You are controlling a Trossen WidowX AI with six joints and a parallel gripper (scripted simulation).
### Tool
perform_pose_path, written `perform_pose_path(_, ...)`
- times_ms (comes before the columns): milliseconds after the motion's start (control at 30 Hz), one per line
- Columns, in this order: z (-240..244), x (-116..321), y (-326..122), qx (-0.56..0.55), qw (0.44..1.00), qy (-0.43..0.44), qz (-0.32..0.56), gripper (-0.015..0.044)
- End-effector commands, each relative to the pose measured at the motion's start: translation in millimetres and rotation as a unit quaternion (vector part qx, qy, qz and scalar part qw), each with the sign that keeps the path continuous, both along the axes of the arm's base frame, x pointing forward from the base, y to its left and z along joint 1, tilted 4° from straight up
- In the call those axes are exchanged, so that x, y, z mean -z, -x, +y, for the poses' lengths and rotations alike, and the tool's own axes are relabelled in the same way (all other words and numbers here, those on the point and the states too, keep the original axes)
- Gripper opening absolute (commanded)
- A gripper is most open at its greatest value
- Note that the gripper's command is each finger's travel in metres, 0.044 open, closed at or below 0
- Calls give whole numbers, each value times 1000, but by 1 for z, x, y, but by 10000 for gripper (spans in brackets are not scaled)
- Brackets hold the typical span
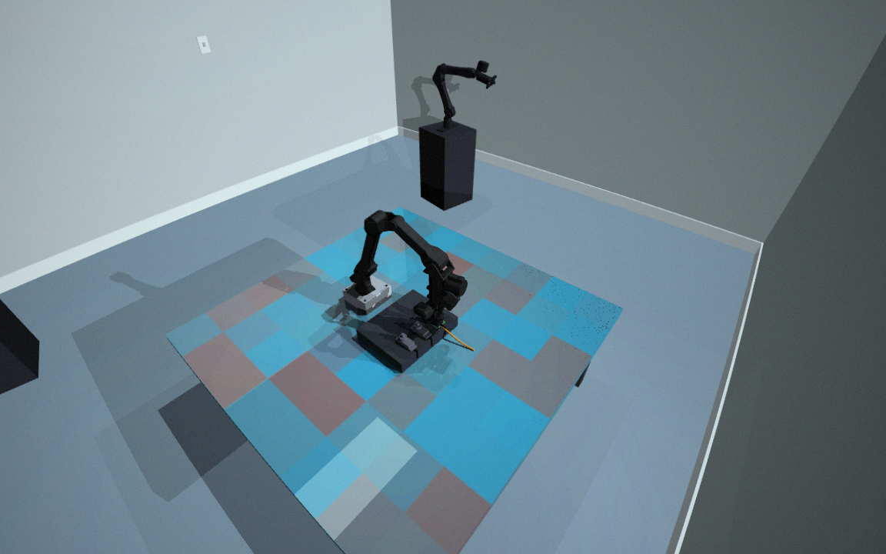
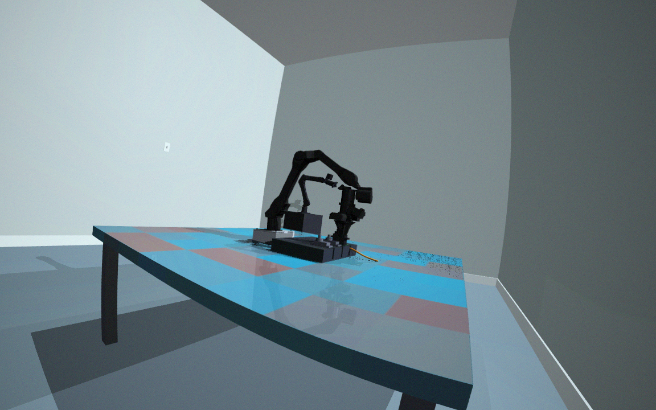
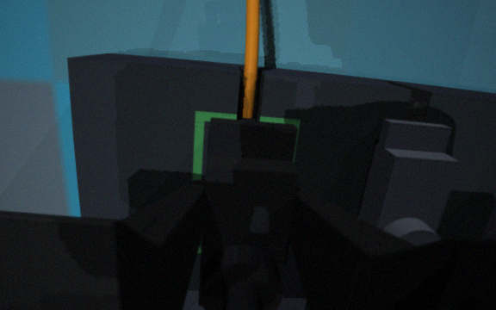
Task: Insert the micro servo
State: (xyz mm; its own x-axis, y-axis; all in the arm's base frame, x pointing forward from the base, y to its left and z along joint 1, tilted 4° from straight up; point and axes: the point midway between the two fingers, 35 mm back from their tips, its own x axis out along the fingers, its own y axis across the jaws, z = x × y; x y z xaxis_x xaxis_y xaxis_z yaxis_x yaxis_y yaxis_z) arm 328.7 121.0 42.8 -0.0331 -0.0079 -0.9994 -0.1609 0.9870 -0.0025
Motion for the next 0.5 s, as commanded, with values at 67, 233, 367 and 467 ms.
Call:
perform_pose_path(67, 0, 6, 0, -2, 1000, 1, 0, 0)
perform_pose_path(233, 0, 11, 0, -2, 1000, 1, 0, 0)
perform_pose_path(367, 0, 15, 0, -2, 1000, 1, 0, 0)
perform_pose_path(467, 0, 18, 1, -2, 1000, 1, 0, 0)
